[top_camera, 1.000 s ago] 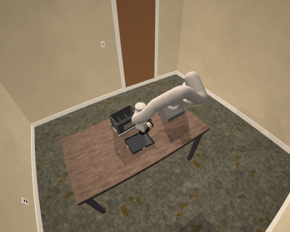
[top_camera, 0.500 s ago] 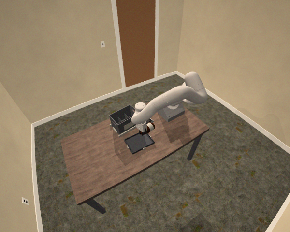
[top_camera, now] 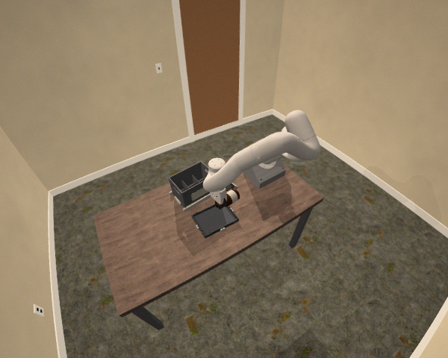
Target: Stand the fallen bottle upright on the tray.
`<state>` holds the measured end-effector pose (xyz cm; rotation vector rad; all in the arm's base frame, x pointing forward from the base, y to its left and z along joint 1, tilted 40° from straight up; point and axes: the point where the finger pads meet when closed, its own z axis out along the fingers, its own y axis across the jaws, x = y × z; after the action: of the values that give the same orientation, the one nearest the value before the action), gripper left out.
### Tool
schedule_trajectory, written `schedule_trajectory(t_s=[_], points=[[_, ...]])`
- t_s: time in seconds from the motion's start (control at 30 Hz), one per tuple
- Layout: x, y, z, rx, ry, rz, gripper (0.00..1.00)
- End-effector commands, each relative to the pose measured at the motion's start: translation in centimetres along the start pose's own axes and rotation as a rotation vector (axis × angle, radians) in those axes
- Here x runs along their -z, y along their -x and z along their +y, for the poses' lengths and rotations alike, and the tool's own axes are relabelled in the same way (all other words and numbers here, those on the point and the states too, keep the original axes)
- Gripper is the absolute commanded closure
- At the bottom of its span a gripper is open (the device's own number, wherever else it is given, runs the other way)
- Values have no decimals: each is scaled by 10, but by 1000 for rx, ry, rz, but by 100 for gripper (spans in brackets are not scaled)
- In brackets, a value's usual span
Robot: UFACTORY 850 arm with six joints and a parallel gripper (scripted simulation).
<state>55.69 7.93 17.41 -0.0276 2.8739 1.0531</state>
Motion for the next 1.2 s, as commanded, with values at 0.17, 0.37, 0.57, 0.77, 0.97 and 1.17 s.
schedule_trajectory(t_s=[0.17,0.37,0.57,0.77,0.97,1.17], points=[[1,1,0,-9,0,-2,100],[1,1,0,-42,0,-2,100],[1,1,0,-131,0,-2,100],[1,1,0,-207,0,-2,100],[1,1,0,-252,0,-2,100],[1,1,0,-262,0,-2,100]])
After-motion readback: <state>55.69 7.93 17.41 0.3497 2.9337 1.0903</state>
